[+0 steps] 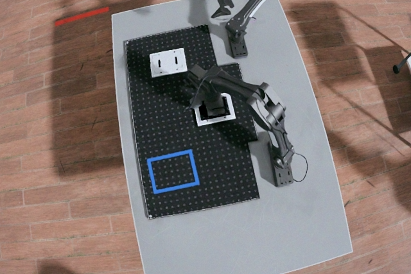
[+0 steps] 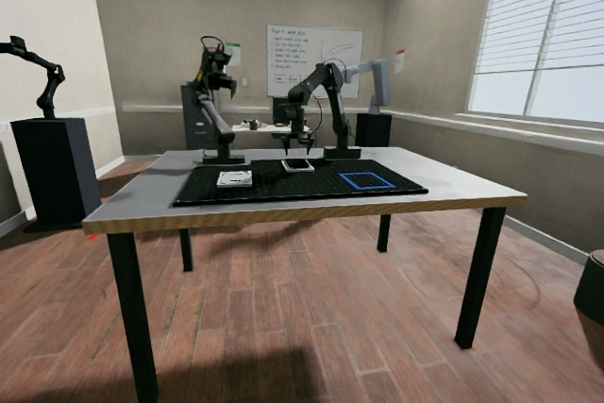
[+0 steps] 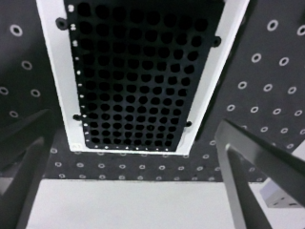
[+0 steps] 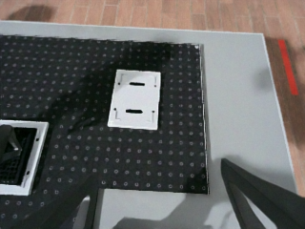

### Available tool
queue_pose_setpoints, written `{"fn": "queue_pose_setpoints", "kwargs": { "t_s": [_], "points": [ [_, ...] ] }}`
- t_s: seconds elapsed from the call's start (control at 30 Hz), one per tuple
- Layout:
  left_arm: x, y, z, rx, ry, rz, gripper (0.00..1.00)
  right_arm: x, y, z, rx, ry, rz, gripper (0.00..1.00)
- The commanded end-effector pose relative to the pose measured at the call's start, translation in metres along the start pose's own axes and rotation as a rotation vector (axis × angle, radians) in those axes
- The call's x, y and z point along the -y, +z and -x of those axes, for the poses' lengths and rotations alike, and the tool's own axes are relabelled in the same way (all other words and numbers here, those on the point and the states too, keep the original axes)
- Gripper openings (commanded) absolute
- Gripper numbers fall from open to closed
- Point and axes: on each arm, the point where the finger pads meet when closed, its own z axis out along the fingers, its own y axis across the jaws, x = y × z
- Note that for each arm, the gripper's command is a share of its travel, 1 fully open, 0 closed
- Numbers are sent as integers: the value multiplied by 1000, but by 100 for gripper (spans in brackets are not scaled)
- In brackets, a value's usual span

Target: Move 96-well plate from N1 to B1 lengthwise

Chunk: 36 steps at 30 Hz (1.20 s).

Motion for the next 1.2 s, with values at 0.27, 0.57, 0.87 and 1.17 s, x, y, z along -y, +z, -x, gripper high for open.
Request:
{"fn": "queue_pose_setpoints", "kwargs": {
  "t_s": [0.27, 0.57, 0.87, 1.17],
  "points": [
    [5, 15, 0, 7, 7, -9, 100, 8, -10, 5, 34, 36, -11, 100],
    [5, 28, 0, 7, 7, -9, 100, 10, -10, 4, 33, 45, -21, 100],
    [5, 35, 0, 8, 7, -10, 100, 11, -11, 4, 32, 53, -31, 100],
    [7, 35, 1, 11, 7, -13, 93, 13, -11, 4, 30, 63, -41, 100]
  ]
}}
